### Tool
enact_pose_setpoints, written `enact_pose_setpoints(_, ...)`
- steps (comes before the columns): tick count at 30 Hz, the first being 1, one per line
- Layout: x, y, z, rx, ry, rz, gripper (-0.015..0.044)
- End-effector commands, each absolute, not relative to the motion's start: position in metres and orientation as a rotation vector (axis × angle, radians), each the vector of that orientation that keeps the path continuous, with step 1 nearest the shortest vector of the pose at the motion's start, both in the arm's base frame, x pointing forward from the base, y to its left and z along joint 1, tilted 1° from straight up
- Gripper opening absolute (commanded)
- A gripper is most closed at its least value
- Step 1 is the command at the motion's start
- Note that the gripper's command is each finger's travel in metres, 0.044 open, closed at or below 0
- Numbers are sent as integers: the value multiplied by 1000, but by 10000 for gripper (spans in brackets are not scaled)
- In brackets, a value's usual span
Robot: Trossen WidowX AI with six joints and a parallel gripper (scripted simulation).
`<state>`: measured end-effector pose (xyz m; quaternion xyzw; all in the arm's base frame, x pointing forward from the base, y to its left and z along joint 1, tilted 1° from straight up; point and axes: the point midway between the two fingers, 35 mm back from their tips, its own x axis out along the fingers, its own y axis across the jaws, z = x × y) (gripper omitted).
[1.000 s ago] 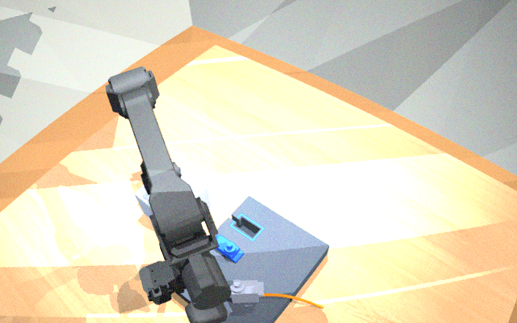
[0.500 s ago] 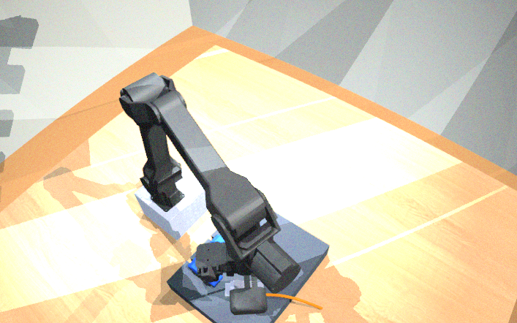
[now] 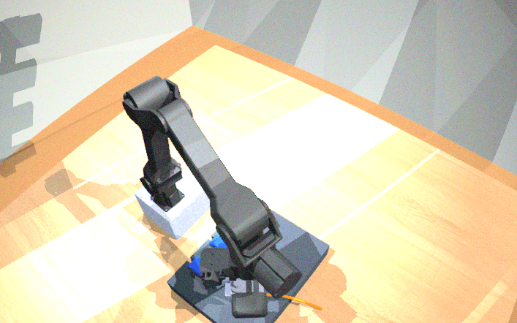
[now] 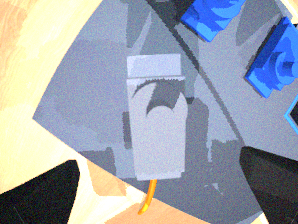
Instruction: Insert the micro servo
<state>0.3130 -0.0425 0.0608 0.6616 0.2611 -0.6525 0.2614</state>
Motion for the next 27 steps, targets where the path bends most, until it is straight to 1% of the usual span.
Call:
enact_pose_setpoints(1, 314, -42, 57, 1798, 705, -1768, 440)
enact_pose_setpoints(15, 314, -42, 38, 1798, 705, -1768, 440)
enact_pose_setpoints(27, 314, -42, 38, 1798, 705, -1768, 125)
